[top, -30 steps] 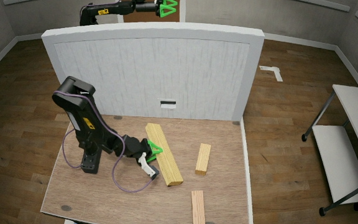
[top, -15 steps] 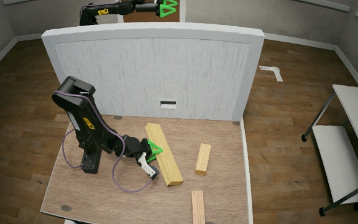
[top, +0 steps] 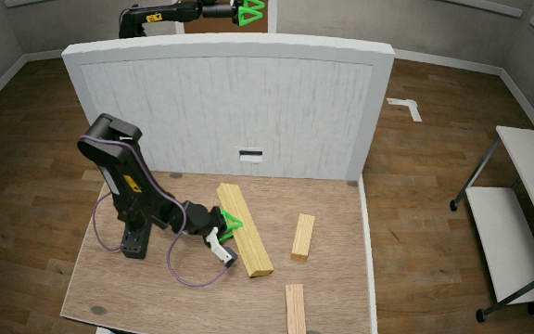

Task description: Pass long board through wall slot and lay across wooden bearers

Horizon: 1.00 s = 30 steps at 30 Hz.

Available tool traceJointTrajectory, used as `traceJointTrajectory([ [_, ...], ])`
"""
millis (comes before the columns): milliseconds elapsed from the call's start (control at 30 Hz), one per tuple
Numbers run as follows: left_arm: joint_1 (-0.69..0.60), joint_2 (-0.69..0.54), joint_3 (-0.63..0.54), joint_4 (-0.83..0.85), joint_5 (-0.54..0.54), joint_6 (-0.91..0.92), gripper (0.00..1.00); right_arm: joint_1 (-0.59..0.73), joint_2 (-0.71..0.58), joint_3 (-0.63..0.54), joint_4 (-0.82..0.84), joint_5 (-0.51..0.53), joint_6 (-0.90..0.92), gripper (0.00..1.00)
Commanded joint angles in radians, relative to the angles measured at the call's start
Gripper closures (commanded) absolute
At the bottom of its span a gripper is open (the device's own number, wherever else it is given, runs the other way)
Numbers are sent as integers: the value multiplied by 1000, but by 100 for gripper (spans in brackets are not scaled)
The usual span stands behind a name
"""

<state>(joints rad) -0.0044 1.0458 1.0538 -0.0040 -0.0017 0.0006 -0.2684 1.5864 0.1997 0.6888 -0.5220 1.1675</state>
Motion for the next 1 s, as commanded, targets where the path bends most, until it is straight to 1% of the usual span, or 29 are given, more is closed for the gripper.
traceJointTrajectory([
  [0,4,-11,44,19,-3,-8,0,-8,-36,16,116,-23,-10,100],
  [33,4,-11,44,19,-3,-8,0,-13,-1,41,130,-32,-7,34],
  [167,4,-11,44,19,-3,-8,0,-1,0,27,138,-32,-6,34],
  [200,4,-11,44,19,-3,-8,0,-1,4,41,137,-33,-4,34],
  [833,4,-11,44,19,-3,-8,0,-1,8,41,143,-34,-3,34],
  [867,4,-11,44,19,-3,-8,0,-1,8,41,143,-34,-3,28],
  [967,4,-11,44,19,-3,-8,0,-1,8,41,144,-34,-2,28],
])
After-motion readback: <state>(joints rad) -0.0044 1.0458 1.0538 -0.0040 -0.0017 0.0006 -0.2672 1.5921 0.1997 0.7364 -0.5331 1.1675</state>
